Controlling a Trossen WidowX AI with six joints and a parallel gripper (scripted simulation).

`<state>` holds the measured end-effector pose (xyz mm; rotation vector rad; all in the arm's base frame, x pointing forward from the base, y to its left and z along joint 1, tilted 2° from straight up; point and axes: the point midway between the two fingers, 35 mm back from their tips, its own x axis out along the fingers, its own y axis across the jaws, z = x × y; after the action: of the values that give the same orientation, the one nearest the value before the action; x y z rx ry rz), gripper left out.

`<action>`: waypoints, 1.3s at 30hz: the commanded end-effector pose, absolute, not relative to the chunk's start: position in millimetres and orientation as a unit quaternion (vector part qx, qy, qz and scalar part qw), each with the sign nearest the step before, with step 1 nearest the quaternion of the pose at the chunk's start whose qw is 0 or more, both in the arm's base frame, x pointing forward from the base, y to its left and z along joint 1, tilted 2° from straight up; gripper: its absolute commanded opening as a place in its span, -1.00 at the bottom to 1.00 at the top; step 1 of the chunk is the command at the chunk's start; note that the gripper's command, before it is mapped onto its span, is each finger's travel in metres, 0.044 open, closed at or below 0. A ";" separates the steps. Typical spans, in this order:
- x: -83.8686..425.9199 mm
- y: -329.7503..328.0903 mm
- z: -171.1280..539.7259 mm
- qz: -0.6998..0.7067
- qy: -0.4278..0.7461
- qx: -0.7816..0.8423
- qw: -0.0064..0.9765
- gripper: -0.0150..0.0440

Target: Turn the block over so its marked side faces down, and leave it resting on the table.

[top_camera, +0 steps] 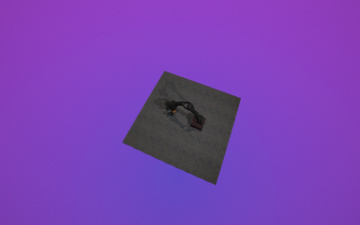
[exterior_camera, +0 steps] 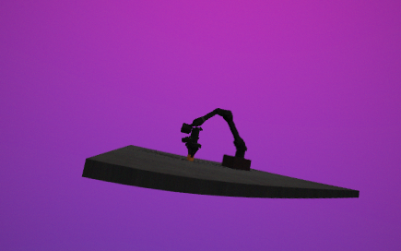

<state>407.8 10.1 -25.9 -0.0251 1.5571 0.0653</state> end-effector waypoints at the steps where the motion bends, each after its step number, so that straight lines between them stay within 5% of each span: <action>1: 407.6 10.0 -26.6 0.029 0.702 -0.012 0.711 0.04; 9: 407.4 9.2 3.5 0.029 0.702 -0.012 0.711 -0.49; 39: 411.2 9.3 -11.6 0.030 0.574 -0.006 0.818 -0.49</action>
<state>412.5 8.9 -12.0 -0.0204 1.2732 0.0639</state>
